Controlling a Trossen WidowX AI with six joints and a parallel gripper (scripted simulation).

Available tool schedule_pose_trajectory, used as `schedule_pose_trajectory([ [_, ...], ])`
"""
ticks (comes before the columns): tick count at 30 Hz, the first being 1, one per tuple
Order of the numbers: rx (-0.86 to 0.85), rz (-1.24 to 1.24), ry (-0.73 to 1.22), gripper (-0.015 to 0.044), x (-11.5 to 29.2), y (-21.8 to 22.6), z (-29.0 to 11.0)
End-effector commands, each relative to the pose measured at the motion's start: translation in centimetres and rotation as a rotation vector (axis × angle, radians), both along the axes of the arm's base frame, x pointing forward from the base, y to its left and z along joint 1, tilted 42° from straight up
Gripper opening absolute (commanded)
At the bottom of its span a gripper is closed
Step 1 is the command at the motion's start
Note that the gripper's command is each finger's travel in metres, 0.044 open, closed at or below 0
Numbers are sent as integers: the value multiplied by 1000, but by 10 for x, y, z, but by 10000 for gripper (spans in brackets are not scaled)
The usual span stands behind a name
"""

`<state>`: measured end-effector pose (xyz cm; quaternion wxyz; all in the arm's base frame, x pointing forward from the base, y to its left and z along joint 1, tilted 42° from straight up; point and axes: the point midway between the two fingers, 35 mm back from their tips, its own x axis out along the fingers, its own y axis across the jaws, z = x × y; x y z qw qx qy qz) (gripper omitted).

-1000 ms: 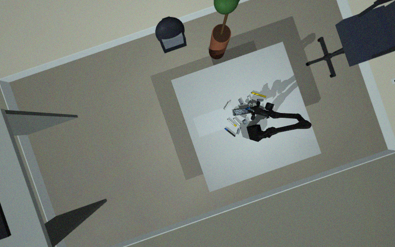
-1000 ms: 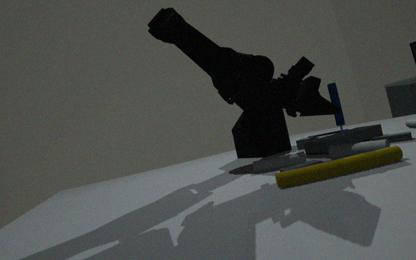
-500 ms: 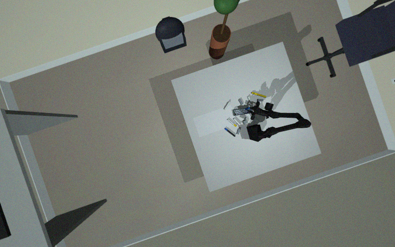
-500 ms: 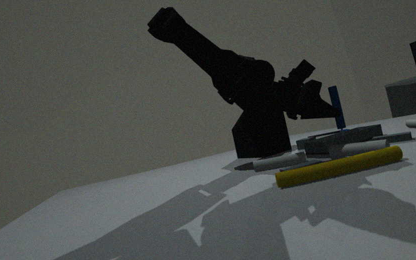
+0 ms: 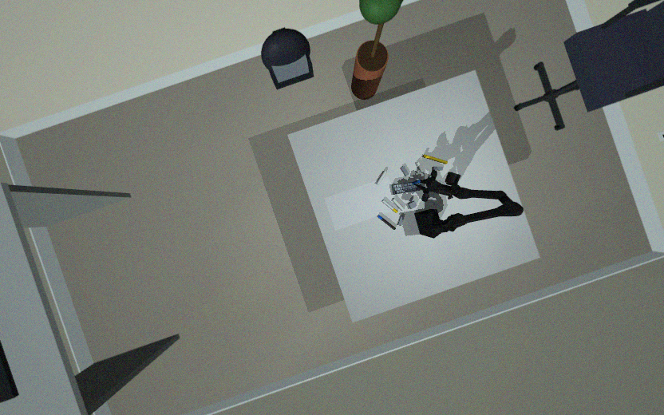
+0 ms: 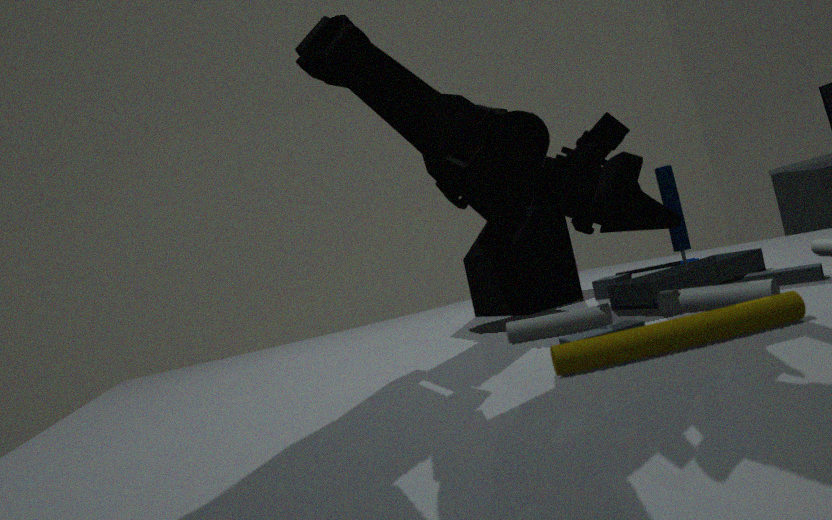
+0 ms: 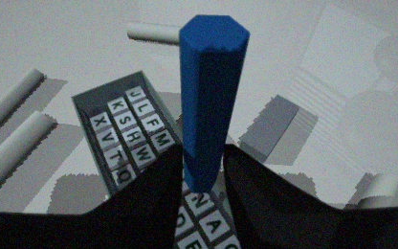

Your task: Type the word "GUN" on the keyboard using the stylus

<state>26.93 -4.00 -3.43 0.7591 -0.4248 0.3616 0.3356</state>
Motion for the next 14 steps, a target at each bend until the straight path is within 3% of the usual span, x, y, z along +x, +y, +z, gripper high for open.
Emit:
schedule_pose_trajectory([
  [1, -1, 1, -6, 81, 1, 9, 11],
  [14, 0, 3, -7, 81, 0, 18, 21],
])
